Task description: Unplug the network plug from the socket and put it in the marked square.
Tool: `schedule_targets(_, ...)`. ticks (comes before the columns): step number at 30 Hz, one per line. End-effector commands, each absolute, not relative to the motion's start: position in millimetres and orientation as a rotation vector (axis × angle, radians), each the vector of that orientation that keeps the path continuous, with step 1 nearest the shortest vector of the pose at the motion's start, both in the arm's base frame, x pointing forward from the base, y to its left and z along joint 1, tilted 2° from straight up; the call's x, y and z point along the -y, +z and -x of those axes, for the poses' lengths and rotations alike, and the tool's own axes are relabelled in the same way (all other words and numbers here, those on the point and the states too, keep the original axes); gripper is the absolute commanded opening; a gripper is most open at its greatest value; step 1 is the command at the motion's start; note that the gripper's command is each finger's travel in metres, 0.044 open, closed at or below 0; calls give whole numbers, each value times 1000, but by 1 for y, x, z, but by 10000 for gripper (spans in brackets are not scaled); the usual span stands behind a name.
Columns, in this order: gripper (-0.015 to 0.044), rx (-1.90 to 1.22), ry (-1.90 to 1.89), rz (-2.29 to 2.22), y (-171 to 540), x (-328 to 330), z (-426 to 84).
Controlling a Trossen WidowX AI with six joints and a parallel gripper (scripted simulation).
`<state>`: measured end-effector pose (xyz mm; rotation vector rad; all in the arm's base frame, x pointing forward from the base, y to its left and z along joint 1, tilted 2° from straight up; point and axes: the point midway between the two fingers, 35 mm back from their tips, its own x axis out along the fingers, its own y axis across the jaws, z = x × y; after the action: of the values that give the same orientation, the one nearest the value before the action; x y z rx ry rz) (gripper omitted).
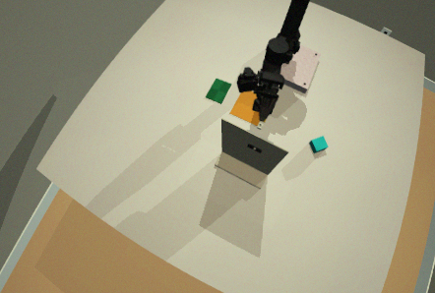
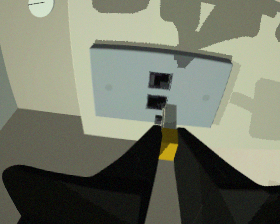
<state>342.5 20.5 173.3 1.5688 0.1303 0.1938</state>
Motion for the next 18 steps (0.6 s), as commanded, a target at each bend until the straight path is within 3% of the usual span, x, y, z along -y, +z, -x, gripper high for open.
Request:
schedule_targets(1,0,-132,198,-1573,174,-21,-339)
schedule_targets(18,0,-131,193,-1569,173,-20,-334)
